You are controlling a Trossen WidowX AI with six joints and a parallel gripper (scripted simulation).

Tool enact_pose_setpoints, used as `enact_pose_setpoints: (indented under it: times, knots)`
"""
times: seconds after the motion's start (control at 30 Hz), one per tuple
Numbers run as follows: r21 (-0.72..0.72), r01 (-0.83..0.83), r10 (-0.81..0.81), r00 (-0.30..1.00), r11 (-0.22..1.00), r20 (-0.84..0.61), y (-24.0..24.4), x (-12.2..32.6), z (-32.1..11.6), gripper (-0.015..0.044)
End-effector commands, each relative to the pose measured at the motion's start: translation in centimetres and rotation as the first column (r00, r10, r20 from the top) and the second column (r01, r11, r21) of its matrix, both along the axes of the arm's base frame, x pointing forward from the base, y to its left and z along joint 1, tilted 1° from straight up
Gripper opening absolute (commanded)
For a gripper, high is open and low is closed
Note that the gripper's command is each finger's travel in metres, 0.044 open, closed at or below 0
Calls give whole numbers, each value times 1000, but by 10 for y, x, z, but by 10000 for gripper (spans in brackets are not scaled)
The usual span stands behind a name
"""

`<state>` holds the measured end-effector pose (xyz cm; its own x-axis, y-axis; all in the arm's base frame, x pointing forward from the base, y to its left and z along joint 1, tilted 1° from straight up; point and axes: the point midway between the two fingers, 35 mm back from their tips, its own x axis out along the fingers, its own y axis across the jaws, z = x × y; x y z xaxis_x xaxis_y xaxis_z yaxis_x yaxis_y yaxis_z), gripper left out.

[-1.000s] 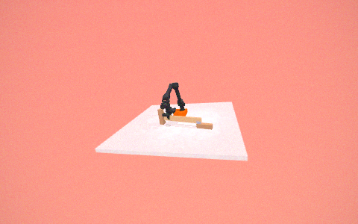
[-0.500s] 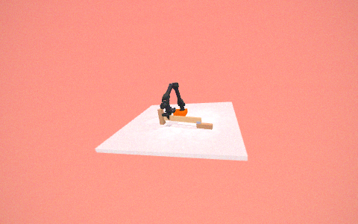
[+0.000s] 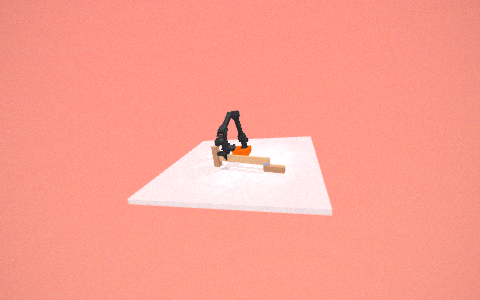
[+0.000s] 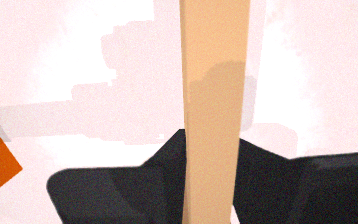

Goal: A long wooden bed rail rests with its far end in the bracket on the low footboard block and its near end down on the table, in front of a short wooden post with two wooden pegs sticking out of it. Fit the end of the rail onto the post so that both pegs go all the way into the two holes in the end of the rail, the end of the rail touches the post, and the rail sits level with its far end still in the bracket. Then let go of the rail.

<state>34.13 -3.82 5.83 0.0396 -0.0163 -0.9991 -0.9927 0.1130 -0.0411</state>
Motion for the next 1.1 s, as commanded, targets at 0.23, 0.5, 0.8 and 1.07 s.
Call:
enact_pose_setpoints:
  times: [0.23, 0.5, 0.8, 1.07]
  knots:
    - [-1, 1, -1, 1000, 1000, 2, 4, 1, 0, 0]
    - [-1, 1, -1, 1000, 1000, 2, 5, 1, -2, 0]
    - [-1, 1, -1, 1000, 1000, 2, 5, 1, -1, 0]
    - [-1, 1, -1, 1000, 1000, 2, 4, 0, -1, 0]
